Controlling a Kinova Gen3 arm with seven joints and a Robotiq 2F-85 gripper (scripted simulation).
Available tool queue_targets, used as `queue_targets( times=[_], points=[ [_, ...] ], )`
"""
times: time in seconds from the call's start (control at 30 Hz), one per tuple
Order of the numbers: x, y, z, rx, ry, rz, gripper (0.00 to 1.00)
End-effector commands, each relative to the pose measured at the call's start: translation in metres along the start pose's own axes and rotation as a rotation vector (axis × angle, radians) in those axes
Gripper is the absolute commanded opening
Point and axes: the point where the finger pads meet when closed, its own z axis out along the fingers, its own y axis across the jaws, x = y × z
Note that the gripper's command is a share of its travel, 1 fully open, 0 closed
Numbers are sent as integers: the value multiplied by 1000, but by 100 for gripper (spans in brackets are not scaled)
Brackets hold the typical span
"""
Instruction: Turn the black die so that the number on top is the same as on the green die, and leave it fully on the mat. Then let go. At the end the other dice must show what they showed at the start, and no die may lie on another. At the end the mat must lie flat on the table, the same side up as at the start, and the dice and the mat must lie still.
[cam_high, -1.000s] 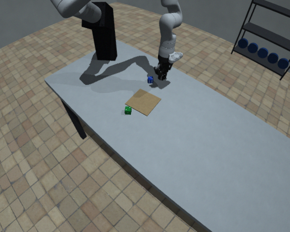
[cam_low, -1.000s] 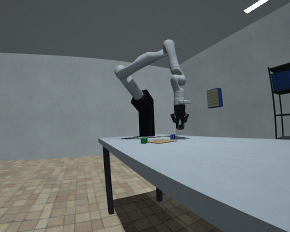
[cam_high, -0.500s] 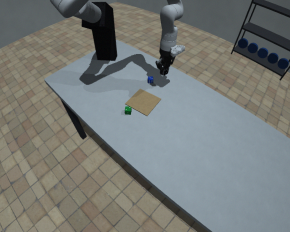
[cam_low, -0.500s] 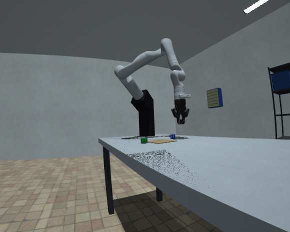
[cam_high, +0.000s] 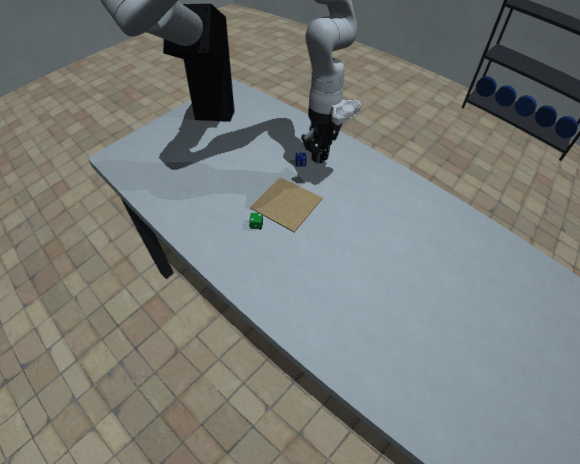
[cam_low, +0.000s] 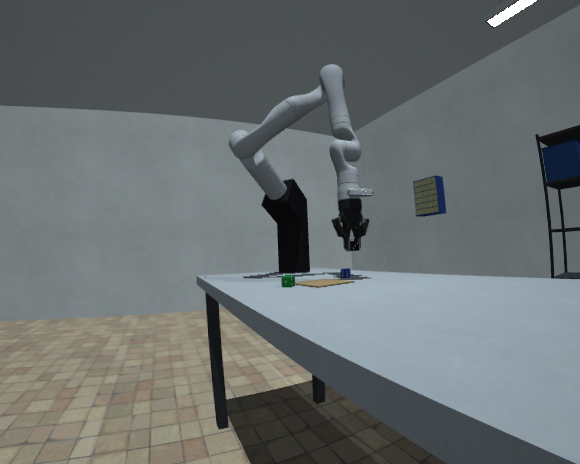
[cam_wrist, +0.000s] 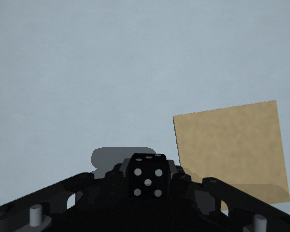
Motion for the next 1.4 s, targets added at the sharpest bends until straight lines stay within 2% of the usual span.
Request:
queue_targets(
  times=[0.0,0.23,0.4,1.13,1.37],
  points=[
    [-1,14,0,13,-35,56,26],
    [2,83,4,10,-32,57,26],
    [1,109,4,8,-27,54,26],
    [0,114,5,1,-3,54,26],
    [0,115,6,-4,44,53,26]
  ],
)
